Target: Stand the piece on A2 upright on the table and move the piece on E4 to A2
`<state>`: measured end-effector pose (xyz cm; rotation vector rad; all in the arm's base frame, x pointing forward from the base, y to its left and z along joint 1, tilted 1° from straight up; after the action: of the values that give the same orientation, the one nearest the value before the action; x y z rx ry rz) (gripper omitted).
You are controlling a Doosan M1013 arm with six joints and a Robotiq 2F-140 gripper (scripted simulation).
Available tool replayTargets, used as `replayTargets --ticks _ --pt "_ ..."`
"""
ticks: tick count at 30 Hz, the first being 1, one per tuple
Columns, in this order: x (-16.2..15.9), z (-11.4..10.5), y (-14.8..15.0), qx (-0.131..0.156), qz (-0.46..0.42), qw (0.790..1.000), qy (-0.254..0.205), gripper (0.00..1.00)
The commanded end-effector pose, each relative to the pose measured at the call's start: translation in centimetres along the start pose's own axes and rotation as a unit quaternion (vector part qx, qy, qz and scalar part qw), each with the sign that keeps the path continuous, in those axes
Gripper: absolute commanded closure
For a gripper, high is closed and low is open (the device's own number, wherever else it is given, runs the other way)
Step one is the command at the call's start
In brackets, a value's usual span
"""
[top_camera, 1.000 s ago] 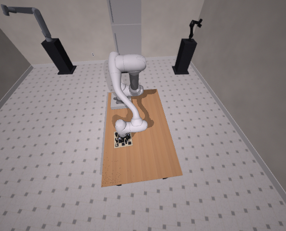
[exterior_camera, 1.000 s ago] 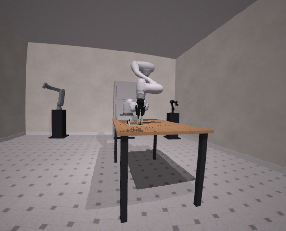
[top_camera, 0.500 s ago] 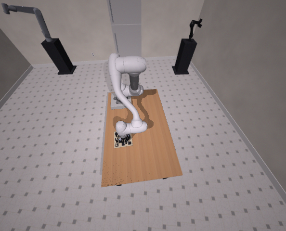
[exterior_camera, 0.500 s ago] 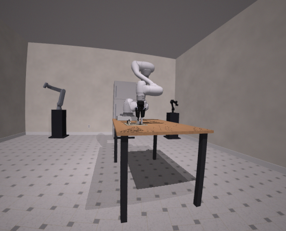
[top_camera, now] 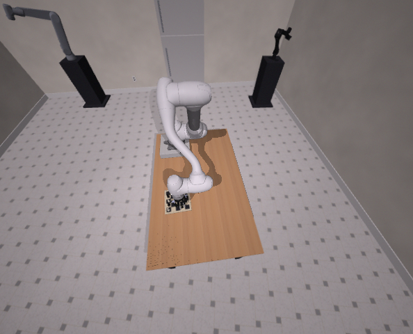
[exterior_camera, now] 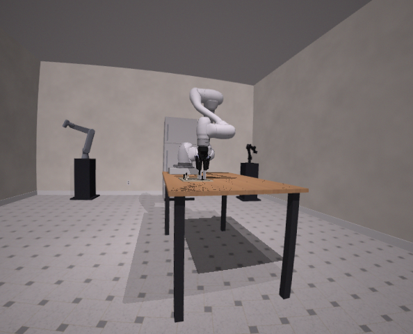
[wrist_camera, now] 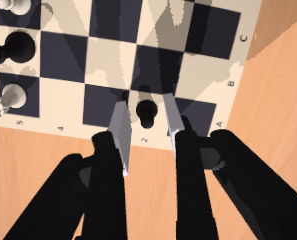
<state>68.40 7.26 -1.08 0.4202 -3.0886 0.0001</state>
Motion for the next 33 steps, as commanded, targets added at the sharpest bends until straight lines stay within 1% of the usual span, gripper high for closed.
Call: replayTargets --ticks 1,22,23,33 --pt "0.0 -0.01 0.0 0.0 0.0 1.0 0.0 0.8" --pt "0.0 -0.01 0.0 0.0 0.0 1.0 0.0 0.8" --pt "0.0 -0.01 0.0 0.0 0.0 1.0 0.0 1.0" --pt "0.0 -0.01 0.0 0.0 0.0 1.0 0.0 1.0"
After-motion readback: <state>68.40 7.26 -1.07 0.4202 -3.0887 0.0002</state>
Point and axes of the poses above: the point where the finger pads meet when closed, its own z axis out along the fingers, its own y axis across the jaws, x = y × z, the point moved 2 cm from there along -z, back along the fingers, and after that the axes turned 10 degrees about z, right-handed, at the moved point
